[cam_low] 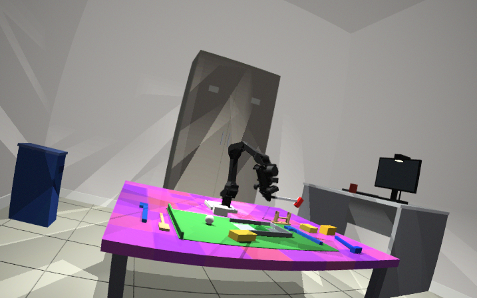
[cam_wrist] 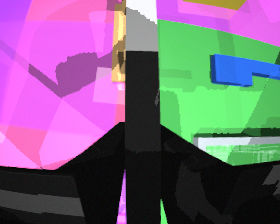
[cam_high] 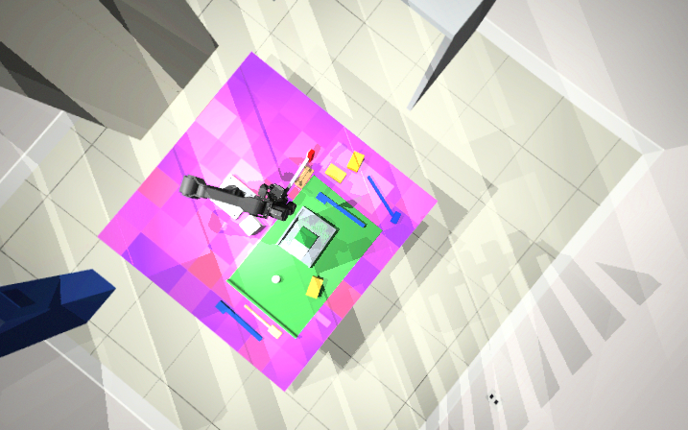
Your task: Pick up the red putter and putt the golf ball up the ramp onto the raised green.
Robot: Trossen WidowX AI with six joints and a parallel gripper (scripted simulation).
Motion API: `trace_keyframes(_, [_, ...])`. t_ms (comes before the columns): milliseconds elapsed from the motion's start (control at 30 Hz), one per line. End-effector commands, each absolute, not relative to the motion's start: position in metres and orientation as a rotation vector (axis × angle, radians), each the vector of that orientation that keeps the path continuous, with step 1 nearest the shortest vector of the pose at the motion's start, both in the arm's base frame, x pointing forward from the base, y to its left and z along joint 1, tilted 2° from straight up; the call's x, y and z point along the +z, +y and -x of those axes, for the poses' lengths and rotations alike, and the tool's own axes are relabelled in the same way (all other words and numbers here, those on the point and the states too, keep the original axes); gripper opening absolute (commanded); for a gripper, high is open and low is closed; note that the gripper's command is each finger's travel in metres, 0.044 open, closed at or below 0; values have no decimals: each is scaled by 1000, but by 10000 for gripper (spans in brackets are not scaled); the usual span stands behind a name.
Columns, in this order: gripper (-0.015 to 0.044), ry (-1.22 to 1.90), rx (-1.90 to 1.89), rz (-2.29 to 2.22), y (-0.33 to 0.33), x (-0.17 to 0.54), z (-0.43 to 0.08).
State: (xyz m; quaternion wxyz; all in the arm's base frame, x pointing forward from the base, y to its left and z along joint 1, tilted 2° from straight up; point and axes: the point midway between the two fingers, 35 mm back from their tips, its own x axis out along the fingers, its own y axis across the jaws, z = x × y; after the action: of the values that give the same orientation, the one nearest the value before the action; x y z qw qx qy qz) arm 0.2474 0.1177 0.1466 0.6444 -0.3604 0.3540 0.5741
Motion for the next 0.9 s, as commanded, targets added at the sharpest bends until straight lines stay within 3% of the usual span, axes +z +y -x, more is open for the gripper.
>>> trace_keyframes(0, [0,807,1304,819,117,147,-248])
trace_keyframes(867, [0,1003,835,551,-14,154,-300])
